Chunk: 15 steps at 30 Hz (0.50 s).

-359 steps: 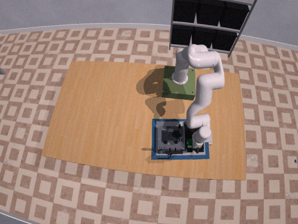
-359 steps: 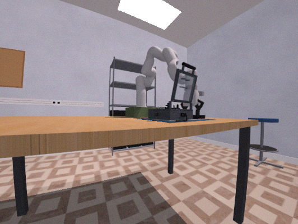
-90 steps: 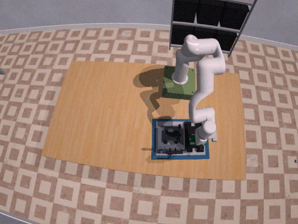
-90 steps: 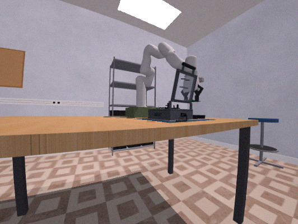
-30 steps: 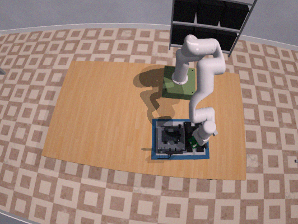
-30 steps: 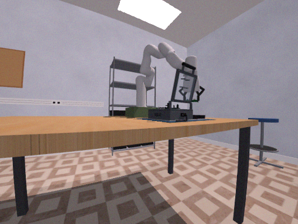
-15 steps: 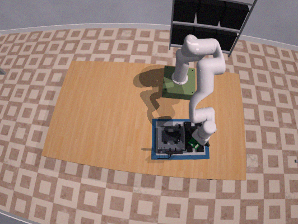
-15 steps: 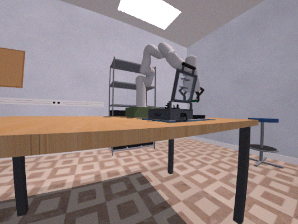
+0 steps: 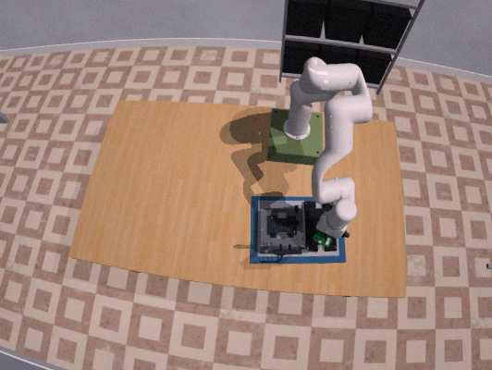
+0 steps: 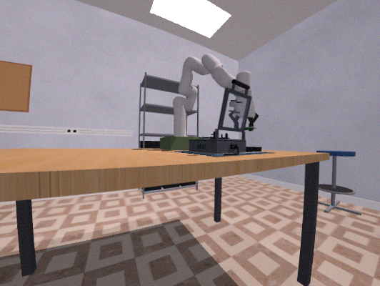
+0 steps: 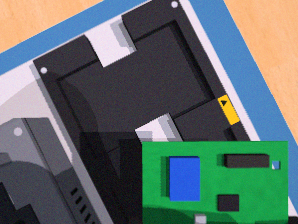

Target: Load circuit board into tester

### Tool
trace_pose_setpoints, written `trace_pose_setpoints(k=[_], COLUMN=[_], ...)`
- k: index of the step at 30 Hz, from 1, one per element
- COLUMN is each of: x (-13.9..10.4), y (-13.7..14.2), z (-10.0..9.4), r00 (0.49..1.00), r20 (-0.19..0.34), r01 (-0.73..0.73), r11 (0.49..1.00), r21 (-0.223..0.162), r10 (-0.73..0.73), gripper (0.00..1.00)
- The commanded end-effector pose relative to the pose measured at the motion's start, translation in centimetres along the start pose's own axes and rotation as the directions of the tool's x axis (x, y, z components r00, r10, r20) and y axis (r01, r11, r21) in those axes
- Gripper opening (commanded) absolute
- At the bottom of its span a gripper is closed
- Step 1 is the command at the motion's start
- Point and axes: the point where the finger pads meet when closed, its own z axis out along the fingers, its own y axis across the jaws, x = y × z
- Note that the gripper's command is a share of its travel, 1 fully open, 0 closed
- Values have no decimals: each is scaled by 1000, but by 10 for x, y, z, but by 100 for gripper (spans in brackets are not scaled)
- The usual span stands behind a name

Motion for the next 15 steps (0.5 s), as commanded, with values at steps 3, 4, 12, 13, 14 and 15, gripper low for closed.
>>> trace_pose_setpoints(k=[3, 4, 12, 13, 14, 15], x=[-1, -1, -1, -1, -1, -1], y=[1, 1, 1, 1, 1, 1], z=[-2, -2, -2, -2, -2, -2], r00=[987, 983, 932, 932, 922, 912], r20=[4, 4, 4, 4, 4, 4], r01=[159, 185, 362, 362, 387, 411], r11=[987, 983, 932, 932, 922, 912], r21=[-2, -2, -1, -1, -1, -1], r10=[-159, -185, -362, -362, -387, -411], gripper=[79, 79, 79, 79, 79, 79])
